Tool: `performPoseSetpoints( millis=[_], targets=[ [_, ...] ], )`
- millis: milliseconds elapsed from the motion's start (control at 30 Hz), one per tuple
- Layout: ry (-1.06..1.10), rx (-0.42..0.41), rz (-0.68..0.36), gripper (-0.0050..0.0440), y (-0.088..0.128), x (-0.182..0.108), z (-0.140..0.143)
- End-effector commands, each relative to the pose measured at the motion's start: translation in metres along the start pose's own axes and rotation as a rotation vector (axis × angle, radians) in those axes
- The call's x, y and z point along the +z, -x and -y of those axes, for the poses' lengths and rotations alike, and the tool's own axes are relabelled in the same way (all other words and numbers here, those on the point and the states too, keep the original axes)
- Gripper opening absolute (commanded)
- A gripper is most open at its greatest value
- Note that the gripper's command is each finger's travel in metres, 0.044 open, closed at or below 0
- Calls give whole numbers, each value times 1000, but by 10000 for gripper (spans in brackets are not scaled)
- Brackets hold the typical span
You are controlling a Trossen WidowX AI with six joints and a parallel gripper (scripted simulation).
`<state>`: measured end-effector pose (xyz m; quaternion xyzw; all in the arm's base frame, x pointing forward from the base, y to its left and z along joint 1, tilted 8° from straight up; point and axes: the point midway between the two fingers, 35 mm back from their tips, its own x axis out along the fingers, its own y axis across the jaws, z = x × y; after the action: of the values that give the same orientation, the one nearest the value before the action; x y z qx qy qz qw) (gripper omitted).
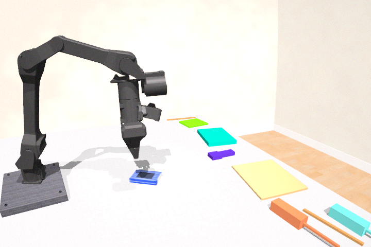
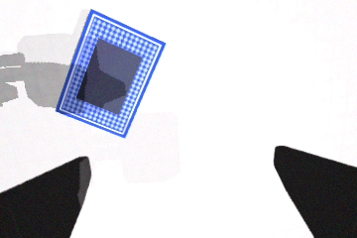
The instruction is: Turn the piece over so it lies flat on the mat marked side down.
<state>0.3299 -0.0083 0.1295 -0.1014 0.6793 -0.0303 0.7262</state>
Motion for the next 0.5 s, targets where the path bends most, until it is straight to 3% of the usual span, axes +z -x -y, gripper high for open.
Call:
performPoseSetpoints(
  millis=[0, 167, 200, 467],
  targets=[
    [-165, 48, -73, 440, -22, 20, -14],
    [-285, 73, -120, 440, -36, 33, -23],
    [-178, 49, -65, 440, -20, 21, -13],
    [-347, 82, -141, 440, -43, 39, -28]
  ],
)
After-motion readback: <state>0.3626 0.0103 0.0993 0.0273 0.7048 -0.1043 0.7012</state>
